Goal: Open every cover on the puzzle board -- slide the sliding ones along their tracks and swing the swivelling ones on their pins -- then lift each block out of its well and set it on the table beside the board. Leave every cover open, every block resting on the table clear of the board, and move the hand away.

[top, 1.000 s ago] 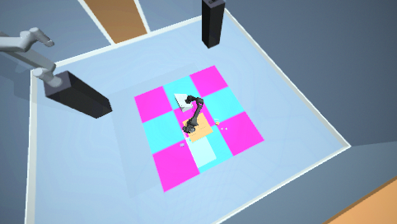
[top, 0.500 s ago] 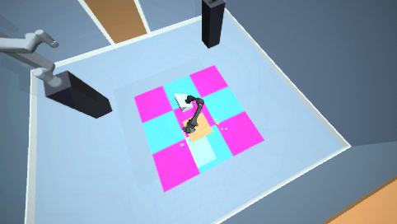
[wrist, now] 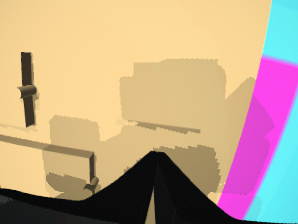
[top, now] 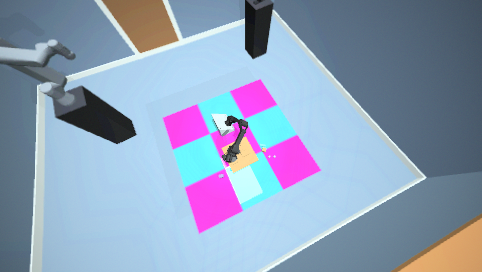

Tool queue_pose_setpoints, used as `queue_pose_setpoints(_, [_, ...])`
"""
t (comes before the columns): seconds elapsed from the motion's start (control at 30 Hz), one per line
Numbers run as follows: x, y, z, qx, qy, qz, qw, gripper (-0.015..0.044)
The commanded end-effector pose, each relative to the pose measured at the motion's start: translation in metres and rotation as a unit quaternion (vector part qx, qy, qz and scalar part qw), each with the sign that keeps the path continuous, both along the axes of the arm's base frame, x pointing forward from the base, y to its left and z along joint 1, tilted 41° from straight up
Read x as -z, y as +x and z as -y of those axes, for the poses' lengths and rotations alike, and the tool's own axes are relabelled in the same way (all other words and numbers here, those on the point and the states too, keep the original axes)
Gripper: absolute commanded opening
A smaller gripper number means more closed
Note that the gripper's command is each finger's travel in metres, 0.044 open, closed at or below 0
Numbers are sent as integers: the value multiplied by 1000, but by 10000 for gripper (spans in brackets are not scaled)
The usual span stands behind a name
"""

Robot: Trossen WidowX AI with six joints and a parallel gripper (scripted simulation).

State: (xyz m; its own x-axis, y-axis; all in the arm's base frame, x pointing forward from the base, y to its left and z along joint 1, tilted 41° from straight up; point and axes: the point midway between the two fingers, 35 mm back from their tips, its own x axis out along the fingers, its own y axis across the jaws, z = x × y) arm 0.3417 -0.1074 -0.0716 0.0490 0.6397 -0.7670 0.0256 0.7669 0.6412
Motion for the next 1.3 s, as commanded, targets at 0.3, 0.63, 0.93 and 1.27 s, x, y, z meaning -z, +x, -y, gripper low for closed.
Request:
queue_pose_setpoints(0.3, [10, 0, -9, 2, 3, -2, 1000, 0])
queue_pose_setpoints(0.63, [16, 0, -15, 2, 3, -2, 1000, 0])
queue_pose_setpoints(0.93, [16, 7, -14, 2, 3, -1, 1000, 0])
queue_pose_setpoints(1.27, [16, 17, -13, 2, 3, -1, 1000, 0])
